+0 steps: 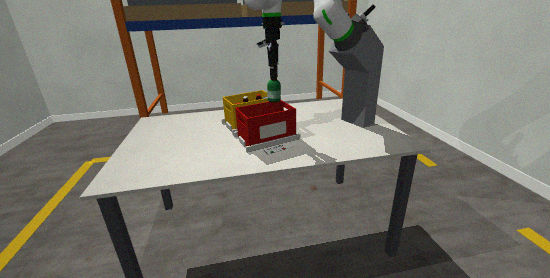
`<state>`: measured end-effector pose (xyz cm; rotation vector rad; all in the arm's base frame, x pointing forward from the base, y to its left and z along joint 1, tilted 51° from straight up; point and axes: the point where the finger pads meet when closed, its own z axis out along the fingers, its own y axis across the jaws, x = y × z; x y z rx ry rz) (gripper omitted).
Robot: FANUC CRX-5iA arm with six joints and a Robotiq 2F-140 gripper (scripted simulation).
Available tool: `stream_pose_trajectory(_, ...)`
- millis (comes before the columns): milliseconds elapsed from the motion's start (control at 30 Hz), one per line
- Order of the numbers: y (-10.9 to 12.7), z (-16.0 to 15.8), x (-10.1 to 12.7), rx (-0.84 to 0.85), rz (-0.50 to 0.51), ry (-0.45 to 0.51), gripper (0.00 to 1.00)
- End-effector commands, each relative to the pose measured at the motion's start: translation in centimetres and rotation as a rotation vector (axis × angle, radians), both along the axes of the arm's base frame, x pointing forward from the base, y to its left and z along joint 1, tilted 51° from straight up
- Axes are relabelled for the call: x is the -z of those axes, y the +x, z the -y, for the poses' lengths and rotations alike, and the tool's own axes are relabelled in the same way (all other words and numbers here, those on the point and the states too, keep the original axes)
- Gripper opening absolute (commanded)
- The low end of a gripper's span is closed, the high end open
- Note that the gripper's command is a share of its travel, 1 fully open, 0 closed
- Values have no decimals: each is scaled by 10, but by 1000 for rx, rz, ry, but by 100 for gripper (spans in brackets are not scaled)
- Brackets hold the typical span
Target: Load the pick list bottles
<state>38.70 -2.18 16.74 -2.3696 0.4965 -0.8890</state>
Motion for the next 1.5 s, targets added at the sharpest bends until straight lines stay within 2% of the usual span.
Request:
stream_pose_trajectory(0, -4, -4, 2, 1, 0, -2, 10)
stream_pose_trajectory(1467, -9, -6, 5, 1, 0, -2, 10)
